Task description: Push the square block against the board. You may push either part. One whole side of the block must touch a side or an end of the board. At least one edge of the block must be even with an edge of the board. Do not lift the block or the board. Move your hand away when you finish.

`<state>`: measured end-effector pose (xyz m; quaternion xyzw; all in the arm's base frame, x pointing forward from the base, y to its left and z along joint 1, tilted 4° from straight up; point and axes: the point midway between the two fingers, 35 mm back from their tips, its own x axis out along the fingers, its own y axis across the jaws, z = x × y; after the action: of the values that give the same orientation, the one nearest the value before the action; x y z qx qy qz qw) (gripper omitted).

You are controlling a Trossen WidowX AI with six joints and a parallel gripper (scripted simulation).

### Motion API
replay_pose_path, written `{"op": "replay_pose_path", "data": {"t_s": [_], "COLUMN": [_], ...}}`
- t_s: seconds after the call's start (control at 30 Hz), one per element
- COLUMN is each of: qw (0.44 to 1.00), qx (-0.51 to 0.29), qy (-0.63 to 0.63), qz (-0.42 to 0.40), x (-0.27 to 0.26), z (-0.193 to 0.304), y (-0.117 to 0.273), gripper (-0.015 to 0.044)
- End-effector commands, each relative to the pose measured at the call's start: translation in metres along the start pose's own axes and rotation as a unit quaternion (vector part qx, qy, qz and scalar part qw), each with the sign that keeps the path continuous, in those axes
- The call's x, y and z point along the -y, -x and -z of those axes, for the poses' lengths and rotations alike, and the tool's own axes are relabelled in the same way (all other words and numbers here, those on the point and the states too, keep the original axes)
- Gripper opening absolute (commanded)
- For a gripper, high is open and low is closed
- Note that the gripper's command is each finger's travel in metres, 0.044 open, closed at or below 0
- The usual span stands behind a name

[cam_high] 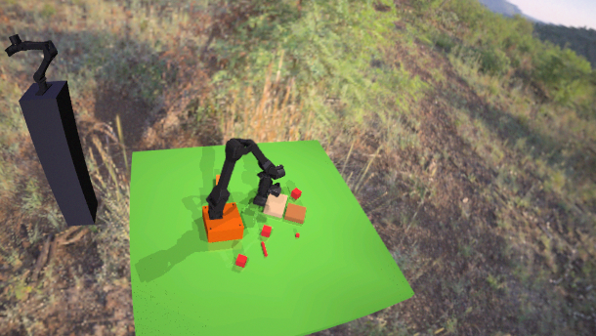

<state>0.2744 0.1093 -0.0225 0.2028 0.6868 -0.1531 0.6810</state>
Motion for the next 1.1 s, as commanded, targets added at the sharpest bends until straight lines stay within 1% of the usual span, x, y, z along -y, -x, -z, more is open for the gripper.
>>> {"op": "replay_pose_path", "data": {"t_s": [0.0, 1.07], "qw": [1.0, 1.0], "qx": [-0.003, -0.001], "qy": [0.001, 0.001], "qz": [0.004, 0.004], "x": [0.004, 0.001], "z": [0.003, -0.033], "y": [-0.013, -0.012], "gripper": [0.0, 0.0]}}
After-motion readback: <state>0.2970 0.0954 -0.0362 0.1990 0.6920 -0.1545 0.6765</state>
